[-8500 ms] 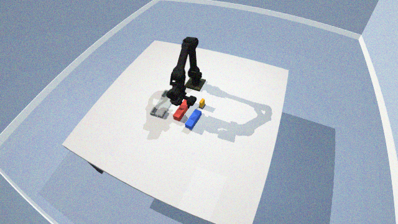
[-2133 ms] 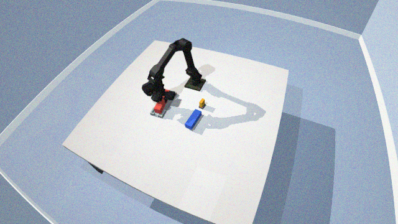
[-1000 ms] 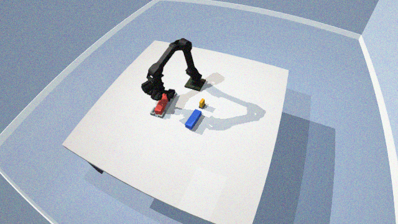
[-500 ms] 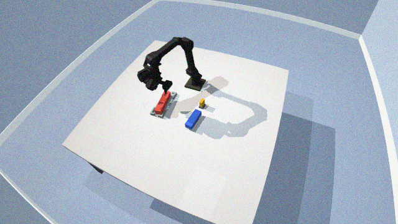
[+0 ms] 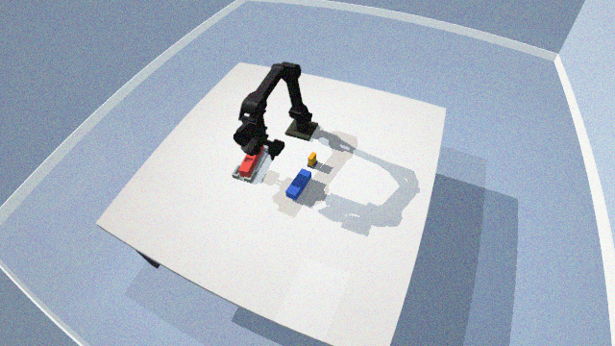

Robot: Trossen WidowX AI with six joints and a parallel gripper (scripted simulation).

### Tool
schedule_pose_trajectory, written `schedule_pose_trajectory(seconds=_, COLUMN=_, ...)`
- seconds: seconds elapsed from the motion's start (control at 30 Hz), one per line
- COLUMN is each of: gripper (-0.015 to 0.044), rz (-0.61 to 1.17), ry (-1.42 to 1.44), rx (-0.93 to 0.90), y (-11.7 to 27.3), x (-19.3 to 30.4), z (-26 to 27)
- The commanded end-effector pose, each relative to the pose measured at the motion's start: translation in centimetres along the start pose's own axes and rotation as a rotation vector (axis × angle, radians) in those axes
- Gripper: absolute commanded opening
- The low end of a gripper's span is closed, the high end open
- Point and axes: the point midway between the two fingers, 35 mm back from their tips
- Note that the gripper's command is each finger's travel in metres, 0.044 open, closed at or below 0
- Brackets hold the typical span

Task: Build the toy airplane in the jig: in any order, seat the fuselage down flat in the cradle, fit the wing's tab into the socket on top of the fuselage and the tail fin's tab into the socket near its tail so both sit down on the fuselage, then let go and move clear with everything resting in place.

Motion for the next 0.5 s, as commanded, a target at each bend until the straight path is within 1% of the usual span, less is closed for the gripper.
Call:
schedule_pose_trajectory(seconds=0.0, gripper=0.0440, rz=-0.008, ry=-0.006, rx=-0.004, y=-0.2, x=-1.1, z=4.9)
schedule_pose_trajectory(seconds=0.17, gripper=0.0440, rz=0.001, ry=-0.022, rx=-0.023, y=-0.8, x=-0.9, z=13.0)
schedule_pose_trajectory(seconds=0.23, gripper=0.0440, rz=0.005, ry=-0.025, rx=-0.026, y=-1.0, x=-0.6, z=15.0)
schedule_pose_trajectory(seconds=0.47, gripper=0.0440, rz=0.005, ry=-0.026, rx=-0.027, y=-1.2, x=-0.6, z=15.3)
Point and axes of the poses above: the point midway between the two fingers, 35 mm back from their tips, its own y axis back along the fingers, its own z axis across the jaws, x = y × z, and after that the axes turned 3 degrees about y, right-handed
